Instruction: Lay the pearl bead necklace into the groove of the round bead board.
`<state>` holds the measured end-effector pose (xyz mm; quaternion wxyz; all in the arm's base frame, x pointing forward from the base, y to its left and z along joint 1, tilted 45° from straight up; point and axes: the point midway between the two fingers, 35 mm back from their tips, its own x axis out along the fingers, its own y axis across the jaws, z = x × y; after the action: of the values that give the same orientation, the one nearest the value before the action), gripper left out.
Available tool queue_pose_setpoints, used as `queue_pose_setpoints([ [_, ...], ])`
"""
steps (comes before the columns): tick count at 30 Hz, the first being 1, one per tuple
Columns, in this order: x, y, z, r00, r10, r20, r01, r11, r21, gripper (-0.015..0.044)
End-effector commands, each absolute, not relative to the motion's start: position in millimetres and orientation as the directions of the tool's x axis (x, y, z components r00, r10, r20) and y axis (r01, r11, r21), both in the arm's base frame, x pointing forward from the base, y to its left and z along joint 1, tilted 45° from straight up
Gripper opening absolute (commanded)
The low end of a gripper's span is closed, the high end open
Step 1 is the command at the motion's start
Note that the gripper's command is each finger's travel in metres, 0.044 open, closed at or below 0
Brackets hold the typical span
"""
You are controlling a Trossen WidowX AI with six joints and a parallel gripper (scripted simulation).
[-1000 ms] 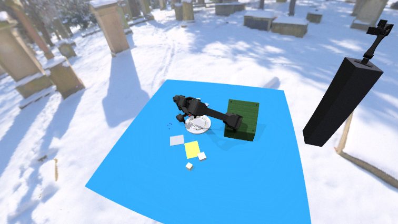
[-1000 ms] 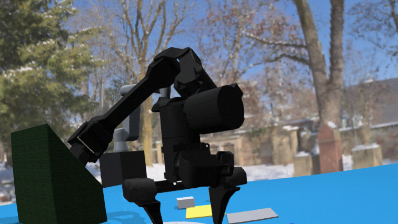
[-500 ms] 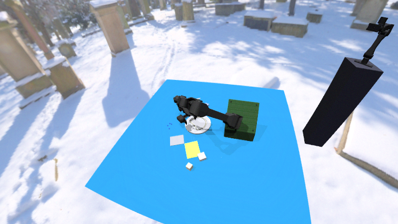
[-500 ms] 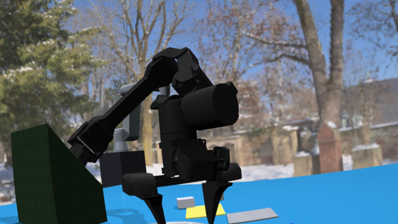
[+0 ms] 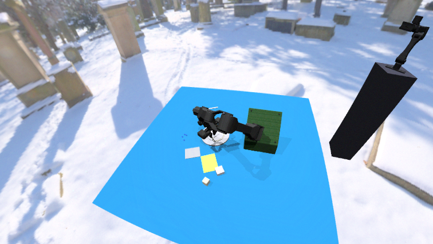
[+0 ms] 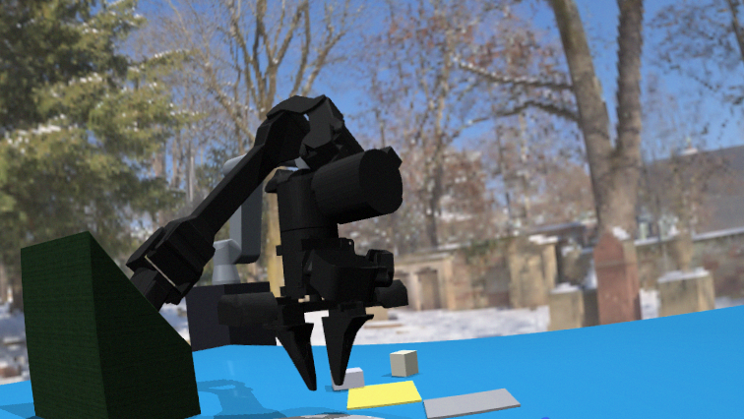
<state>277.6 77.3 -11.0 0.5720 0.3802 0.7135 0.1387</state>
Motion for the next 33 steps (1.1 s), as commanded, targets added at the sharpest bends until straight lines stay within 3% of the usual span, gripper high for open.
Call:
queue_pose_setpoints([
  [1, 272.3, 81.3, -11.0, -0.058, 0.705, -0.706, 0.375, 0.671, 0.64, 0.012],
  [33, 269.7, 107.2, -36.4, -0.058, 0.707, -0.705, 0.375, 0.67, 0.641, 0.012],
])
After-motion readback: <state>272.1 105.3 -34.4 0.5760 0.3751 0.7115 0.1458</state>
